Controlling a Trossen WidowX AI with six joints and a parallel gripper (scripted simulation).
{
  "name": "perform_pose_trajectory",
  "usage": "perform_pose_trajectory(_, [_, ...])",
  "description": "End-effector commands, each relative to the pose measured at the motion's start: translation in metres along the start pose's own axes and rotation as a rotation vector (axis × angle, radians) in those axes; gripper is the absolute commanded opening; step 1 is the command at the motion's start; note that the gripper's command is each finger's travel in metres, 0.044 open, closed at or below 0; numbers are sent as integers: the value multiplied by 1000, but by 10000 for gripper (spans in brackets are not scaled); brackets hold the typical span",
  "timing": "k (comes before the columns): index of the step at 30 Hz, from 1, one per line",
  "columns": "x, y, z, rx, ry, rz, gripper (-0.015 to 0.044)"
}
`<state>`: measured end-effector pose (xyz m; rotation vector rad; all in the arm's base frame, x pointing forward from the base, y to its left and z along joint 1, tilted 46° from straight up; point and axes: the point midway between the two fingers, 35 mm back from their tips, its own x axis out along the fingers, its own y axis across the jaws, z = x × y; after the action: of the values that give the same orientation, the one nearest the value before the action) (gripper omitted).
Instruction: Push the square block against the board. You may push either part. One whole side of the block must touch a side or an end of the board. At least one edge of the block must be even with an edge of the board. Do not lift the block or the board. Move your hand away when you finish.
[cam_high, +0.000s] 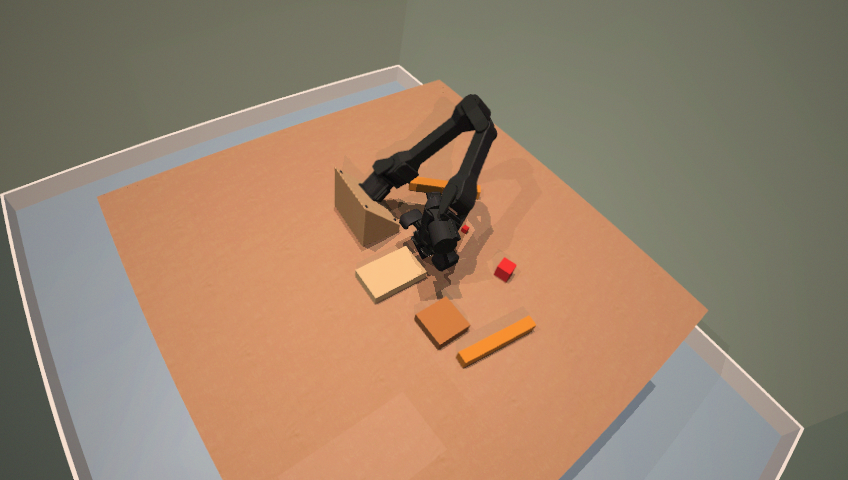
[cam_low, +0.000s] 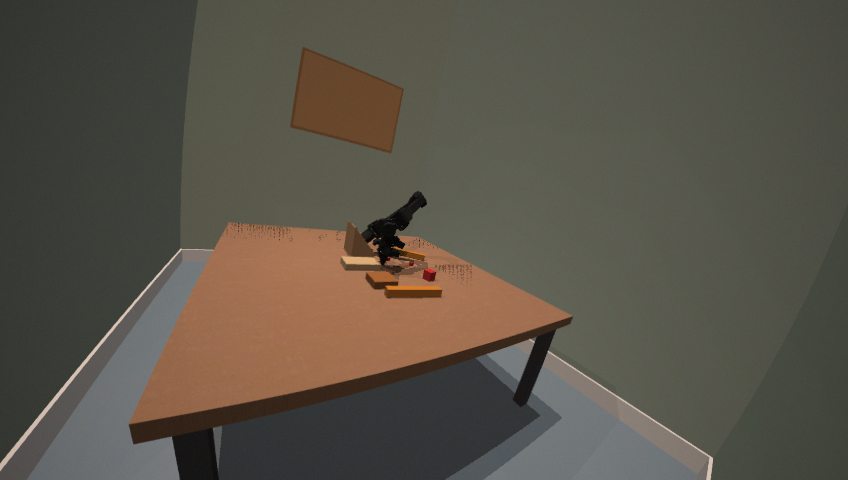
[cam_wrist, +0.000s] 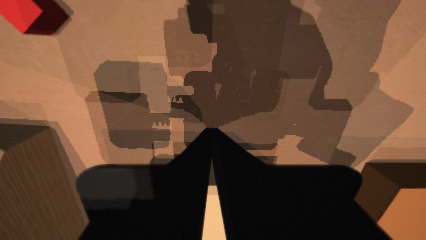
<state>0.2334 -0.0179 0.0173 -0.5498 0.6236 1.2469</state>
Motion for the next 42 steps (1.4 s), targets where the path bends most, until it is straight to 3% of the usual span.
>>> perform_pose_trajectory(1, [4,-1,-1,6,-4,-8,0])
perform_pose_trajectory(21, [4,-1,-24,6,-1,-8,0])
perform_pose_trajectory(42, [3,-3,6,7,-1,-8,0])
